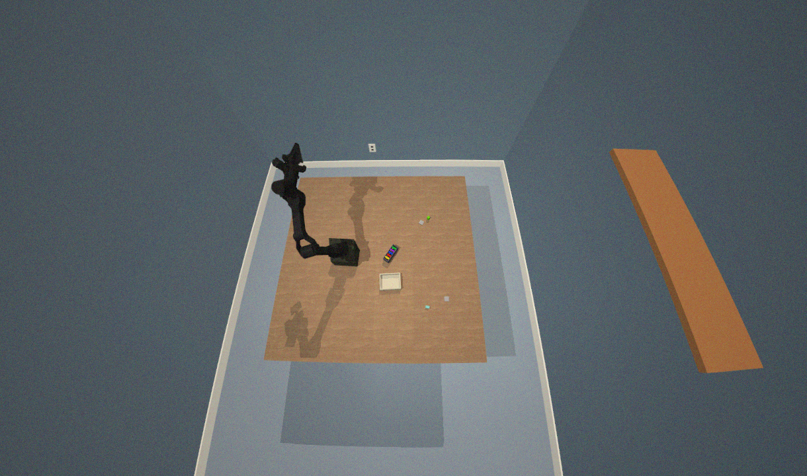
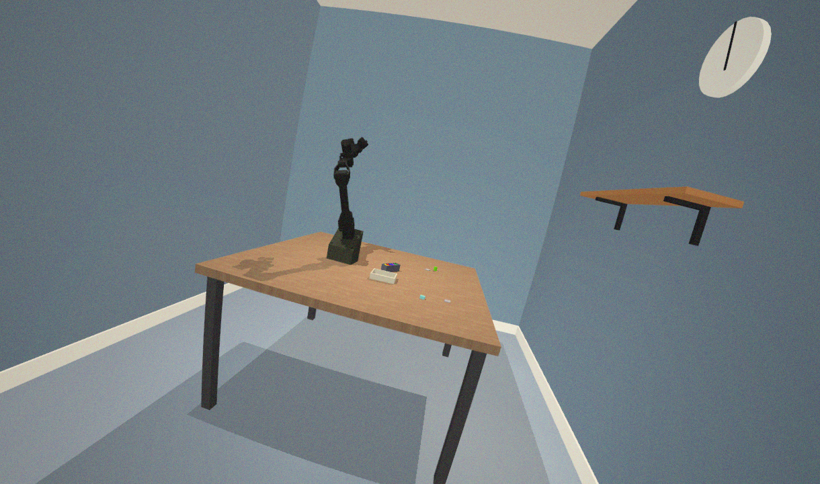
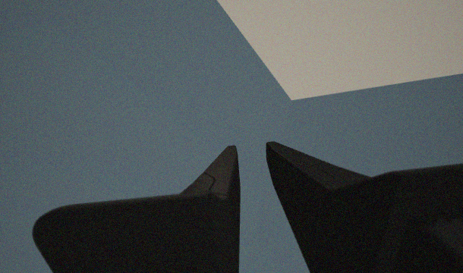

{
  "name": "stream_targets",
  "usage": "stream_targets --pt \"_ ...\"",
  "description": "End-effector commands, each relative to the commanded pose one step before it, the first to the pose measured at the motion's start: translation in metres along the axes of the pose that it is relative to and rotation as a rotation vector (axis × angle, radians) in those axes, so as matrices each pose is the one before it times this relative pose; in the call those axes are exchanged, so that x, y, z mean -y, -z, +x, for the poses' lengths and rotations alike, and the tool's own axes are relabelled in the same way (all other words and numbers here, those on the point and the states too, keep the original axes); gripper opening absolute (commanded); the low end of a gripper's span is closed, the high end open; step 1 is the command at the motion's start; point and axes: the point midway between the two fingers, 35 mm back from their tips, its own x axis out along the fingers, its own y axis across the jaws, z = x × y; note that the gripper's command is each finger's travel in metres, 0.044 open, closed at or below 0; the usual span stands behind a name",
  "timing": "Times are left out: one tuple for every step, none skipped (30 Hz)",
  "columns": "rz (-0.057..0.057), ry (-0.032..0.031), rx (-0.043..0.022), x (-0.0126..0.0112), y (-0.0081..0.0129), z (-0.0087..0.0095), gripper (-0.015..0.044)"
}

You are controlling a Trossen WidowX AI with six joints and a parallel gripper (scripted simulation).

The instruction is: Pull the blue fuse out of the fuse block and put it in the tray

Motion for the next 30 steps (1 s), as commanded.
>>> stream_targets --pt "0.0442 -0.00615 -0.14813 0.00798 0.06502 0.02250 0.0074" --pt "0.0137 0.00205 -0.03923 0.00411 0.01599 0.00697 0.0074" --pt "0.0145 0.00284 -0.03949 0.00450 0.01587 0.00700 0.0074" --pt "0.0152 0.00363 -0.03973 0.00489 0.01574 0.00704 0.0074" --pt "0.0159 0.00442 -0.03993 0.00527 0.01560 0.00707 0.0074" --pt "0.0166 0.00520 -0.04010 0.00564 0.01544 0.00710 0.0074" --pt "0.0172 0.00686 -0.04056 0.00635 0.01531 0.00725 0.0074" --pt "0.0179 0.00781 -0.04072 0.00677 0.01512 0.00731 0.0074" --pt "0.0187 0.00906 -0.04192 0.00737 0.01535 0.00745 0.0074" --pt "0.0194 0.00982 -0.04198 0.00770 0.01514 0.00748 0.0074" --pt "0.0201 0.01057 -0.04198 0.00802 0.01490 0.00751 0.0074" --pt "0.0207 0.01131 -0.04196 0.00833 0.01465 0.00754 0.0074" --pt "0.0214 0.01203 -0.04192 0.00863 0.01440 0.00757 0.0074" --pt "0.0221 0.01273 -0.04185 0.00891 0.01413 0.00760 0.0074" --pt "0.0227 0.01342 -0.04177 0.00918 0.01386 0.00762 0.0074" --pt "0.0233 0.01409 -0.04167 0.00944 0.01358 0.00764 0.0074" --pt "0.0239 0.01475 -0.04155 0.00968 0.01329 0.00766 0.0074" --pt "0.0245 0.01538 -0.04142 0.00991 0.01300 0.00768 0.0074" --pt "0.0258 0.01645 -0.04239 0.01040 0.01306 0.00790 0.0074" --pt "0.0264 0.01712 -0.04231 0.01064 0.01276 0.00793 0.0074" --pt "0.0270 0.01774 -0.04212 0.01084 0.01244 0.00794 0.0074" --pt "0.0276 0.01834 -0.04193 0.01102 0.01211 0.00796 0.0074" --pt "0.0281 0.01892 -0.04172 0.01119 0.01178 0.00797 0.0074" --pt "0.0286 0.01949 -0.04150 0.01135 0.01145 0.00798 0.0074" --pt "0.0291 0.02004 -0.04128 0.01149 0.01111 0.00798 0.0074" --pt "0.0296 0.02057 -0.04105 0.01161 0.01078 0.00799 0.0074" --pt "0.0300 0.02108 -0.04081 0.01173 0.01044 0.00799 0.0074" --pt "0.0305 0.02158 -0.04057 0.01182 0.01010 0.00800 0.0074" --pt "0.0326 0.02353 -0.04099 0.01266 0.00988 0.00809 0.0074" --pt "0.0332 0.02422 -0.04104 0.01283 0.00960 0.00816 0.0074"
